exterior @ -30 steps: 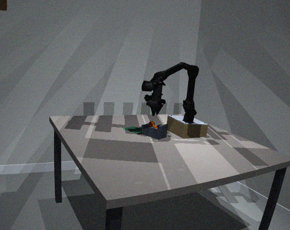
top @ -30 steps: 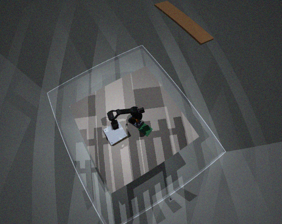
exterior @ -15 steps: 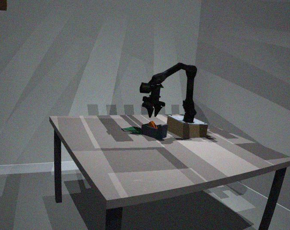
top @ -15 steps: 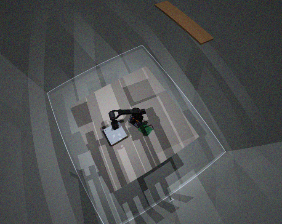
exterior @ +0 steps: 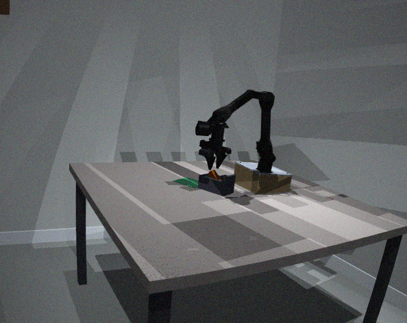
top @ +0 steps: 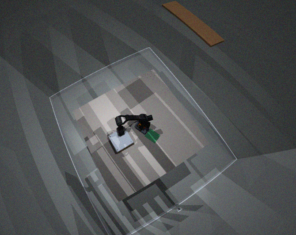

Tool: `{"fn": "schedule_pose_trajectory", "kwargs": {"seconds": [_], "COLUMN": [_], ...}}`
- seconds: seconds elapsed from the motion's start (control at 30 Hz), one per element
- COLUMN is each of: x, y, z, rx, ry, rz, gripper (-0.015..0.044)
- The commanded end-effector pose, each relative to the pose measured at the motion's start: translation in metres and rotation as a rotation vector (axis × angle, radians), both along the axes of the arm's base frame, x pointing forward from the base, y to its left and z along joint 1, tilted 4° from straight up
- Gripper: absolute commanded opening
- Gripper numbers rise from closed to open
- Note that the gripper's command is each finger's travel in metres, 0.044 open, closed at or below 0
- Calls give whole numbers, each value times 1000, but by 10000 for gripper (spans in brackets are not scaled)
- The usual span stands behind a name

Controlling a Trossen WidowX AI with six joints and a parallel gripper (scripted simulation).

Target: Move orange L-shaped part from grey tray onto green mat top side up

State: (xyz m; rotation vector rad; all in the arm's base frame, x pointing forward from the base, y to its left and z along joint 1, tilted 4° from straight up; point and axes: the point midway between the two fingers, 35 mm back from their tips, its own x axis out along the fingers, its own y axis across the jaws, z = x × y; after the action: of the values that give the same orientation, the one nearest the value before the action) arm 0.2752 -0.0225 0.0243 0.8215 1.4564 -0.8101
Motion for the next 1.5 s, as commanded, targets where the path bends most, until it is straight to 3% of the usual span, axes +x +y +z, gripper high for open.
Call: {"fn": "schedule_pose_trajectory", "kwargs": {"seconds": [0.0, 0.73, 0.87, 1.27, 1.4, 1.47], "x": [-3, -5, -3, -3, -3, -3], "y": [0, 0, 1, 1, 1, 1], "z": [-10, -39, -35, -35, -35, -35], "rx": [-4, -4, 0, 0, 0, 0], "ry": [9, 9, 3, 3, 3, 3], "rz": [-4, -4, 0, 0, 0, 0], "gripper": [280, 280, 175, 95, 0, 0]}}
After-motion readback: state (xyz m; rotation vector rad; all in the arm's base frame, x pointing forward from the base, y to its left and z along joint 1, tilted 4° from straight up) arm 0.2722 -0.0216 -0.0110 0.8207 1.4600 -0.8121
